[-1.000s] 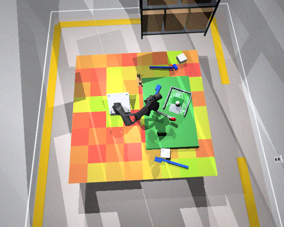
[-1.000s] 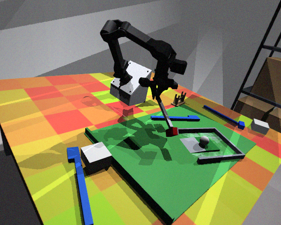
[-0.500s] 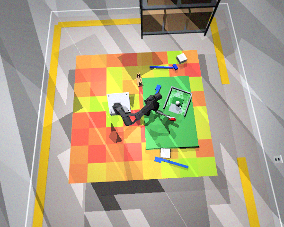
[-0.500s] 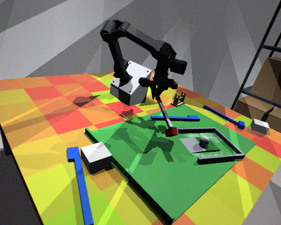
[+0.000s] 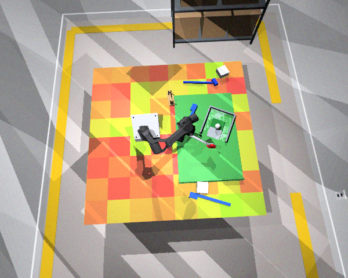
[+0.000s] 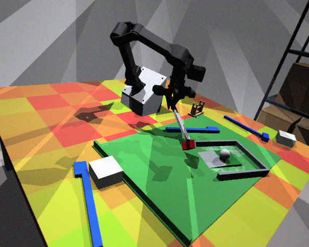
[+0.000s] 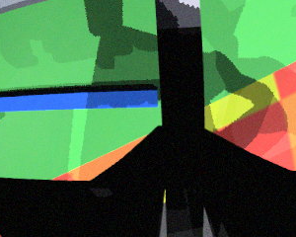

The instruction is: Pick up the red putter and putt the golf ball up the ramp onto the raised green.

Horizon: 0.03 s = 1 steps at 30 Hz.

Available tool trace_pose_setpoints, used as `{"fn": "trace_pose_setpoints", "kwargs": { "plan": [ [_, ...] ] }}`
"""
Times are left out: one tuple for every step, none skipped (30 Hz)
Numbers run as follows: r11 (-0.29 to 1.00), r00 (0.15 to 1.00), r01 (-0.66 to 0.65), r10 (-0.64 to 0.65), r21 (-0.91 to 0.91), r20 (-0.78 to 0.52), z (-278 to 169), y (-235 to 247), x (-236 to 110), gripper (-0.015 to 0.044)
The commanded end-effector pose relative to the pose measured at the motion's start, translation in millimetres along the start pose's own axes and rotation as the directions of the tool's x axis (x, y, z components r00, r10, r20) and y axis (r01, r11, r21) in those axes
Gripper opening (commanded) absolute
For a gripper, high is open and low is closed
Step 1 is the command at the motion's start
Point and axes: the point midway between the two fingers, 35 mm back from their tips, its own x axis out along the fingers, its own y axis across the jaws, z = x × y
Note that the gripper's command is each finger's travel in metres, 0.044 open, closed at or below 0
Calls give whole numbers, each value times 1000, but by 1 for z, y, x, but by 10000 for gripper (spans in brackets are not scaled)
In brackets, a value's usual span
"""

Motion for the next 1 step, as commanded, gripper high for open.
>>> {"fn": "trace_pose_setpoints", "kwargs": {
  "plan": [
    [1000,1000,0,0,-5,2,0,1,0,0]
  ]
}}
